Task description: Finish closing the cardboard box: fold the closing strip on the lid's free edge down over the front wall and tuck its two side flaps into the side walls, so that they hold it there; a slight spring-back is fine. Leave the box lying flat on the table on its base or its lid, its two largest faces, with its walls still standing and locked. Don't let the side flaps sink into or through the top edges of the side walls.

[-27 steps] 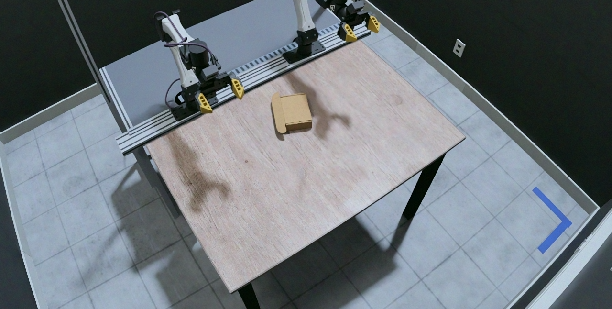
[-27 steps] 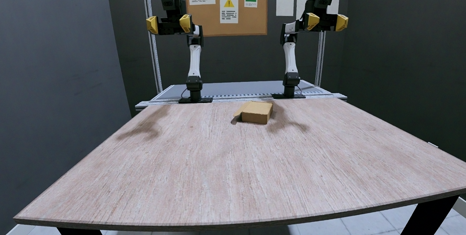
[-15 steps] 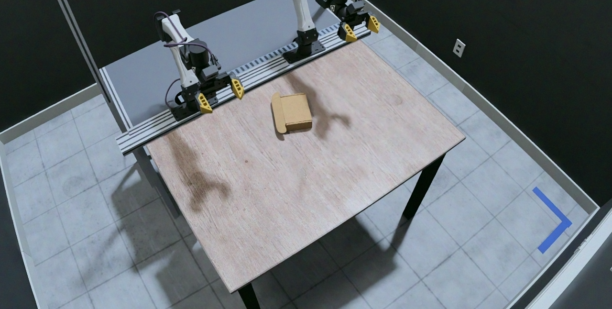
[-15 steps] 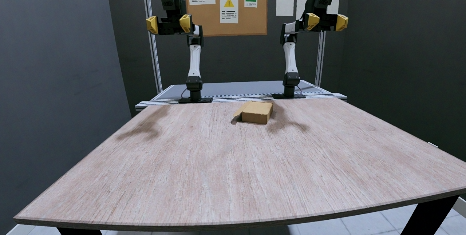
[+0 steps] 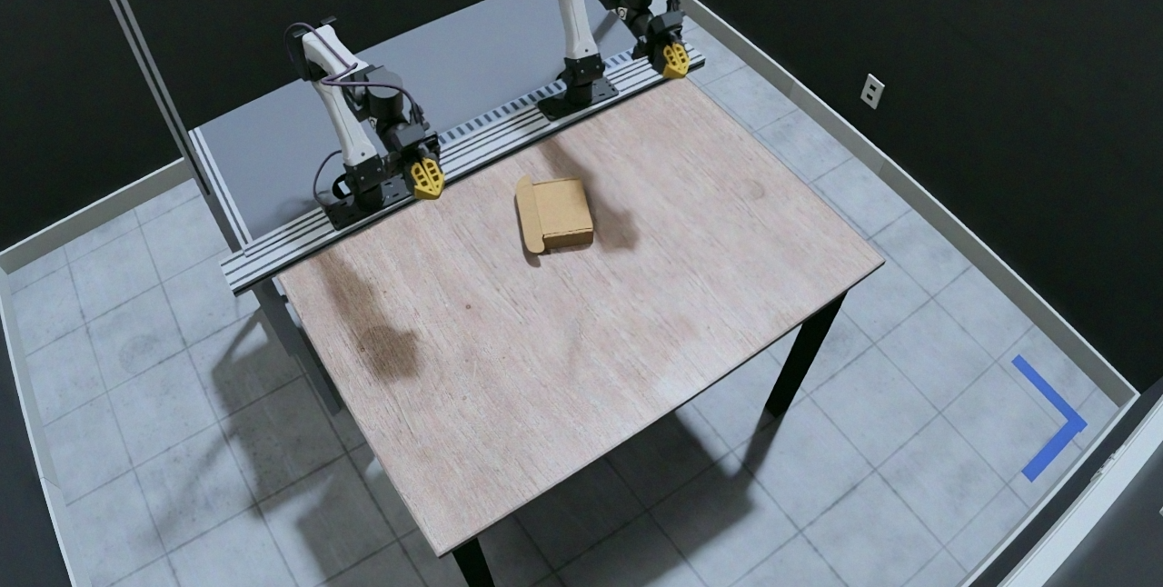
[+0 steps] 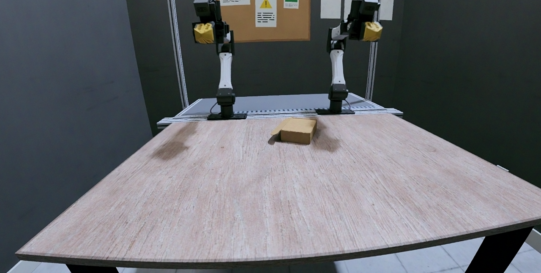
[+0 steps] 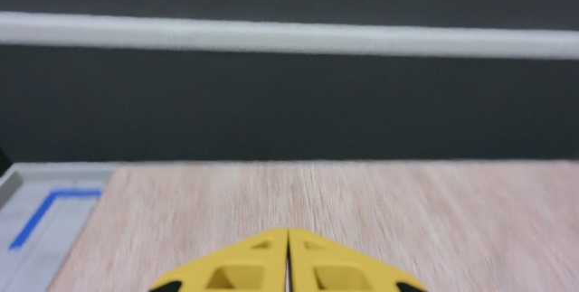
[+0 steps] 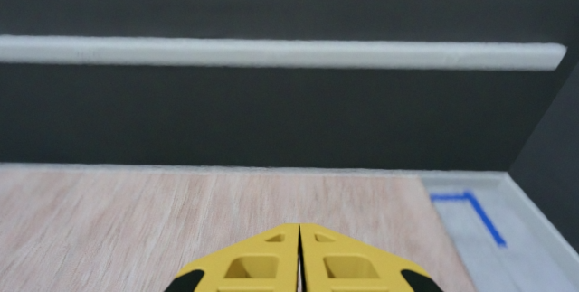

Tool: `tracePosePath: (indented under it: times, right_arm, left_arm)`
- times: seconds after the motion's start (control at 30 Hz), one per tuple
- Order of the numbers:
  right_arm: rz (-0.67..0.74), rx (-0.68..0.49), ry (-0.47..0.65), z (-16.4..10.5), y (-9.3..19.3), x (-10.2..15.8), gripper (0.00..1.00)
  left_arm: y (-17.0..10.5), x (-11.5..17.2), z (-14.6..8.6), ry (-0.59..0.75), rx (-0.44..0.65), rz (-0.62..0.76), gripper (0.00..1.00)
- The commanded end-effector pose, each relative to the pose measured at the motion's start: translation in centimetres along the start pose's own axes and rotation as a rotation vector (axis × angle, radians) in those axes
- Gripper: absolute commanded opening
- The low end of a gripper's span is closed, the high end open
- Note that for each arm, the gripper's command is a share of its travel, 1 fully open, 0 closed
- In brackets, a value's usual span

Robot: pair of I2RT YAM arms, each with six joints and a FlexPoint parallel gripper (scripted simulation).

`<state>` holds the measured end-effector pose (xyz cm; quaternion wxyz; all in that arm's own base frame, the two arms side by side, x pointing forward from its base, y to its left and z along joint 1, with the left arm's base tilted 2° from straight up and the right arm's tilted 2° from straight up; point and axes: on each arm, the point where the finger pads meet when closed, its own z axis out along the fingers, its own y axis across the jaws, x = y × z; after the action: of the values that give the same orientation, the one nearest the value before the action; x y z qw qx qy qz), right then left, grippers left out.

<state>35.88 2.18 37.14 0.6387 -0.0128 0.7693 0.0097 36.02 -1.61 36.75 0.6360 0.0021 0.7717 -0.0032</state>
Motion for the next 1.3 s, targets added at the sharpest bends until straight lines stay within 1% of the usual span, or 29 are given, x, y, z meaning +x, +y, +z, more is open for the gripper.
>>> tracePosePath:
  times: [0.0, 0.13, 0.2, 0.57, 0.7, 0.77, 0.93, 0.97, 1.0, 1.03, 1.07, 1.1, 1.13, 1.2, 1.27]
  right_arm:
    - [0.014, 0.024, 0.189, -0.7, 0.5, 3.1, 0.0]
    - [0.016, 0.02, 0.318, -1.5, 1.4, 5.4, 0.0]
    - [0.016, 0.02, 0.318, -1.5, 1.4, 5.4, 0.0]
    - [0.017, 0.01, 0.687, -3.4, 4.0, 12.1, 0.0]
    - [0.024, -0.009, 0.825, -4.1, 5.3, 14.5, 0.0]
    - [0.024, -0.009, 0.825, -4.1, 5.3, 14.5, 0.0]
    - [0.026, -0.013, 0.994, -5.0, 6.4, 17.6, 0.0]
    - [0.026, -0.014, 1.029, -5.2, 6.7, 18.3, 0.0]
    - [0.021, -0.01, 1.082, -5.6, 6.8, 19.5, 0.0]
    - [0.02, -0.01, 1.118, -5.9, 7.0, 20.2, 0.0]
    - [0.021, -0.01, 1.152, -6.1, 7.2, 20.8, 0.0]
    - [0.02, -0.01, 1.189, -6.3, 7.4, 21.5, 0.0]
    - [0.029, -0.019, 1.192, -5.9, 7.7, 20.6, 0.0]
    - [0.041, -0.007, 1.264, -5.8, 7.2, 20.8, 0.0]
    - [0.028, -0.021, 1.332, -5.8, 7.3, 20.8, 0.0]
  left_arm:
    - [-0.4, 3.0, -0.6, 0.182, -0.026, -0.012, 0.0]
    - [-1.1, 5.4, -1.3, 0.311, -0.032, -0.014, 0.0]
    - [-1.1, 5.4, -1.3, 0.311, -0.032, -0.014, 0.0]
    - [-3.0, 12.4, -2.8, 0.679, -0.049, -0.019, 0.0]
    - [-4.0, 15.0, -3.5, 0.817, -0.039, -0.028, 0.0]
    - [-4.0, 15.0, -3.5, 0.817, -0.039, -0.028, 0.0]
    - [-4.9, 18.2, -4.2, 0.986, -0.048, -0.031, 0.0]
    - [-5.0, 19.4, -4.5, 1.035, -0.053, -0.027, 0.0]
    - [-5.1, 20.2, -4.8, 1.074, -0.056, -0.026, 0.0]
    - [-5.3, 20.8, -4.9, 1.106, -0.058, -0.027, 0.0]
    - [-5.6, 20.4, -4.7, 1.116, -0.053, -0.034, 0.0]
    - [-5.2, 20.6, -4.7, 1.155, -0.065, -0.042, 0.0]
    - [-5.1, 20.6, -4.7, 1.189, -0.071, -0.047, 0.0]
    - [-5.1, 20.7, -4.7, 1.256, -0.075, -0.041, 0.0]
    - [-5.1, 20.7, -4.7, 1.315, -0.068, -0.034, 0.0]
